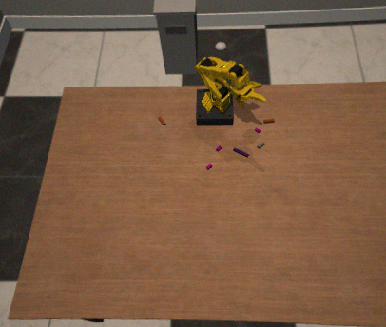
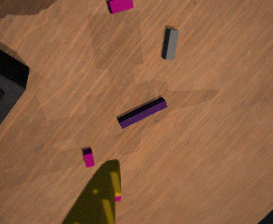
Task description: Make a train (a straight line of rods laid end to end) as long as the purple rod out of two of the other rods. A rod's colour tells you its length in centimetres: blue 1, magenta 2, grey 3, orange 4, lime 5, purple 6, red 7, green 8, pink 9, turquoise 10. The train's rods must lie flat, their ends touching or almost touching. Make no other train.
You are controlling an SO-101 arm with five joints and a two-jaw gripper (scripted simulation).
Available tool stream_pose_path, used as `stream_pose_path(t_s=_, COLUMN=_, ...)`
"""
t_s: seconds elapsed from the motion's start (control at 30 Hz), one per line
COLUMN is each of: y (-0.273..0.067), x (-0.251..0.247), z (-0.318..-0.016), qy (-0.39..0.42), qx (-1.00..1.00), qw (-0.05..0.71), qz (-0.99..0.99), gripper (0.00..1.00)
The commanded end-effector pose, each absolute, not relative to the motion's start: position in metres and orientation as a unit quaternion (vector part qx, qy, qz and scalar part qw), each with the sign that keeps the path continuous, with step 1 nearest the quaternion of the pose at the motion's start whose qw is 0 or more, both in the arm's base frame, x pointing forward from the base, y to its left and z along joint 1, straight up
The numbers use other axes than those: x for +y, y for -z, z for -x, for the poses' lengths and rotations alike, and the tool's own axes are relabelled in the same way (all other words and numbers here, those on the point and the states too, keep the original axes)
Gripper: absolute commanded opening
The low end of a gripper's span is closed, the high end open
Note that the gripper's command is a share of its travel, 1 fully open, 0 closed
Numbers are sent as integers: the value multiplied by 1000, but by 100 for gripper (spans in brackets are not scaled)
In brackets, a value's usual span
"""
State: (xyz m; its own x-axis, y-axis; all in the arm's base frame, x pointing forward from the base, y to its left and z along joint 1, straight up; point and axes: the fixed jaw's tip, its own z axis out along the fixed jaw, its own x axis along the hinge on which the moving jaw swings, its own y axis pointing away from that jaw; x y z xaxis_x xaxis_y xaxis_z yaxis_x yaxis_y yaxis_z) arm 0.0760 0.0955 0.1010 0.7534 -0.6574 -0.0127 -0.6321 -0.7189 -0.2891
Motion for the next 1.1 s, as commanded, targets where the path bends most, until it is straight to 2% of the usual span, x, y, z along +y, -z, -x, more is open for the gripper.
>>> stream_pose_path(t_s=0.0, y=-98, x=93, z=-76, qy=43, qx=351, qw=129, qz=927, gripper=100)
stream_pose_path(t_s=0.73, y=-98, x=92, z=-77, qy=43, qx=356, qw=128, qz=925, gripper=100)
stream_pose_path(t_s=1.07, y=-98, x=77, z=-92, qy=55, qx=437, qw=124, qz=889, gripper=100)
